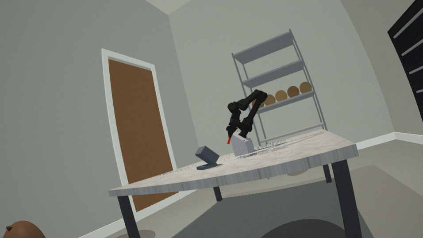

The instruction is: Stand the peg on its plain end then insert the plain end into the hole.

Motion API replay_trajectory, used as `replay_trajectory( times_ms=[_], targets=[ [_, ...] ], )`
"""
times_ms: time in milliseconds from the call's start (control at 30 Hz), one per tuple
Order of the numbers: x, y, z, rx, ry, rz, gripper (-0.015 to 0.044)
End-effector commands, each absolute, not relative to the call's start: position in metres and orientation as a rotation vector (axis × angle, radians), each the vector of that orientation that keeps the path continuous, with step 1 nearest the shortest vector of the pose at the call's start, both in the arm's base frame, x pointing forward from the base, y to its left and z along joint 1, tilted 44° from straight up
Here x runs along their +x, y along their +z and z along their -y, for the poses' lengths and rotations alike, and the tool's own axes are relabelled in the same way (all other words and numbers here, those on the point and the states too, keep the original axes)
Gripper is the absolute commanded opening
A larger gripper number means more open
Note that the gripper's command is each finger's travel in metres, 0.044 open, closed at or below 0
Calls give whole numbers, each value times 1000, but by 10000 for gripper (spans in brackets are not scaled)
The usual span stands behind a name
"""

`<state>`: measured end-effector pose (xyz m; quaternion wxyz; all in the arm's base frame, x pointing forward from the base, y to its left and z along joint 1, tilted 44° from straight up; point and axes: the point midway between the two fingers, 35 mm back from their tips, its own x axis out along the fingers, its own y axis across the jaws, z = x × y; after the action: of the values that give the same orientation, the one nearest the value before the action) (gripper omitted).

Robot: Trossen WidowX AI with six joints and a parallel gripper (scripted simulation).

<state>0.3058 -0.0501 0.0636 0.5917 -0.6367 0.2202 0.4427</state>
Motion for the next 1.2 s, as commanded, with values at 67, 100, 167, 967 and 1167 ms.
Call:
replay_trajectory(
  times_ms=[67,100,167,967,1167],
  targets=[
    [313,60,62,-1466,965,-562,0],
    [314,60,64,-1463,953,-569,0],
    [317,59,67,-1459,929,-583,0],
    [339,52,99,-1413,735,-681,0],
    [344,47,101,-1411,727,-685,0]
  ],
)
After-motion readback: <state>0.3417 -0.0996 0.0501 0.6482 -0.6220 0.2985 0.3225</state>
